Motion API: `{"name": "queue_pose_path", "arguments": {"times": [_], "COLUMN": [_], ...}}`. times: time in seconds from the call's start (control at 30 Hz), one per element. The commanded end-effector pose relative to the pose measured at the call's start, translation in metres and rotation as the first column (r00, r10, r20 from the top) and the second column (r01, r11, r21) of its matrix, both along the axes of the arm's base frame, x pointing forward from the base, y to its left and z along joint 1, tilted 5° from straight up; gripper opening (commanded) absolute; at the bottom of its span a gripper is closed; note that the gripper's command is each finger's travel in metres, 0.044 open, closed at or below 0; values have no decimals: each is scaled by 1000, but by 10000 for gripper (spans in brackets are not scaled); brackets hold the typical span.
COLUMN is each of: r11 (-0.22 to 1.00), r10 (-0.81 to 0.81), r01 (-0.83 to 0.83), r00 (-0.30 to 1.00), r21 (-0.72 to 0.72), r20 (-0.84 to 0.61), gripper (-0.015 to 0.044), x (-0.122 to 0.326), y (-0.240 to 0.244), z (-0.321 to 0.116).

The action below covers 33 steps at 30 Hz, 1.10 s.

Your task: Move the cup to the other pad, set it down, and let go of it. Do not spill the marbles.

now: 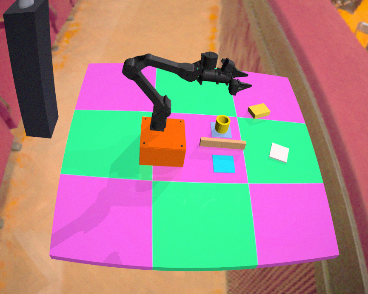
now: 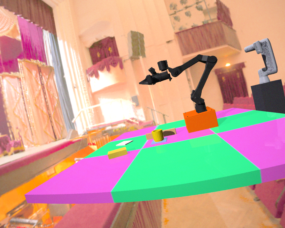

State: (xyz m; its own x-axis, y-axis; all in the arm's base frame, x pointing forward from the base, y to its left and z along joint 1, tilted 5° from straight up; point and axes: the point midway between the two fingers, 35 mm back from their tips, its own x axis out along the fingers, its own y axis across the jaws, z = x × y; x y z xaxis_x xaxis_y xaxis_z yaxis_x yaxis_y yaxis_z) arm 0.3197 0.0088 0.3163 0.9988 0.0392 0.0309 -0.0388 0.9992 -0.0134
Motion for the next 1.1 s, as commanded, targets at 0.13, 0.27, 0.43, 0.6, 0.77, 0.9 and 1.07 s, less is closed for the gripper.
{"name": "queue_pose_path", "arguments": {"times": [0.13,0.27,0.43,0.6,0.77,0.9,1.07], "r11": [969,884,731,562,535,535,535], "r10": [75,141,163,107,95,95,95], "r01": [0,173,554,821,843,843,843], "r00": [952,786,425,56,9,9,9], "r21": [245,434,398,107,59,59,59], "r20": [-298,-601,-891,-993,-995,-995,-995], "gripper": [269,166,166,166,166,166,166], "x": [28,38,13,-31,-32,-32,-31], "y": [23,51,82,98,101,101,101], "z": [-58,-126,-212,-267,-272,-272,-276]}}
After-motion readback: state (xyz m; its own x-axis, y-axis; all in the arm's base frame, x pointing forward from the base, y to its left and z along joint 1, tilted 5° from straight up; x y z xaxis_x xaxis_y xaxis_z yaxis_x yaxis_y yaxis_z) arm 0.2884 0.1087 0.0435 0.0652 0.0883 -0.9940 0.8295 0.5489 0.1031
